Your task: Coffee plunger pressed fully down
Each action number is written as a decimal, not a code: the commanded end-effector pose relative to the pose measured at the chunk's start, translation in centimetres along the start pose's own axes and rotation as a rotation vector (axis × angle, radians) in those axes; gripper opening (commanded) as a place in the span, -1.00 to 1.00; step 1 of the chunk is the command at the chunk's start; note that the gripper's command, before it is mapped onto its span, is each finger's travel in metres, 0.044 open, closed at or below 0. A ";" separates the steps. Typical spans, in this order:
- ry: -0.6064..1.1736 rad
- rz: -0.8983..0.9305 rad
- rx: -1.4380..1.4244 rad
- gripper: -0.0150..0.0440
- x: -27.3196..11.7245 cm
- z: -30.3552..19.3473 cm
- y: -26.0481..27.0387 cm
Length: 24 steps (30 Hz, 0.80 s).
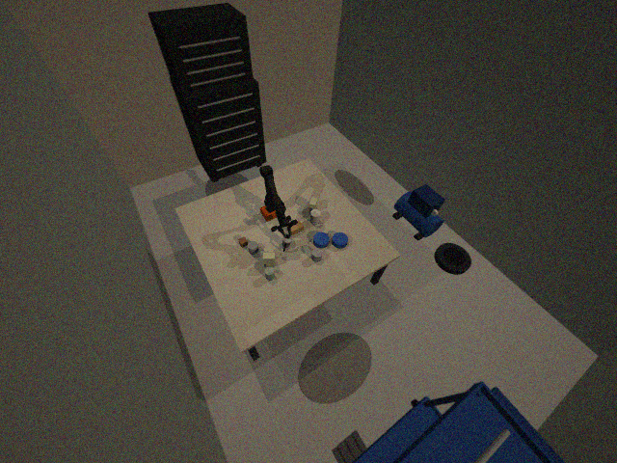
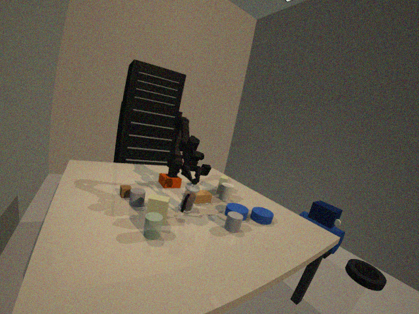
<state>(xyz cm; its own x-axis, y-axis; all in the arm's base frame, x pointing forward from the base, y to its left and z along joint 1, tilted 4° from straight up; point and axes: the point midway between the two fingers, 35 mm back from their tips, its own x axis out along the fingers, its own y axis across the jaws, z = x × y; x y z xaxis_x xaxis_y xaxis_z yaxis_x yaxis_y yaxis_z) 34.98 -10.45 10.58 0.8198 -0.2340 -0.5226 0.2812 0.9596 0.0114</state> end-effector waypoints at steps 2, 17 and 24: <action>0.025 -0.001 0.009 -0.10 0.3 -0.6 0.0; 0.024 -0.001 0.009 -0.10 0.5 -0.5 0.0; 0.024 -0.001 0.009 -0.10 0.5 -0.4 0.0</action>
<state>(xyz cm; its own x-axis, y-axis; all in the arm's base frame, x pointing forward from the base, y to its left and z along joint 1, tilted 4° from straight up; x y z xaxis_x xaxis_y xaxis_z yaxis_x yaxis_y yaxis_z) 35.25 -10.52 10.48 0.8172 -0.2332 -0.5271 0.2813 0.9595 0.0117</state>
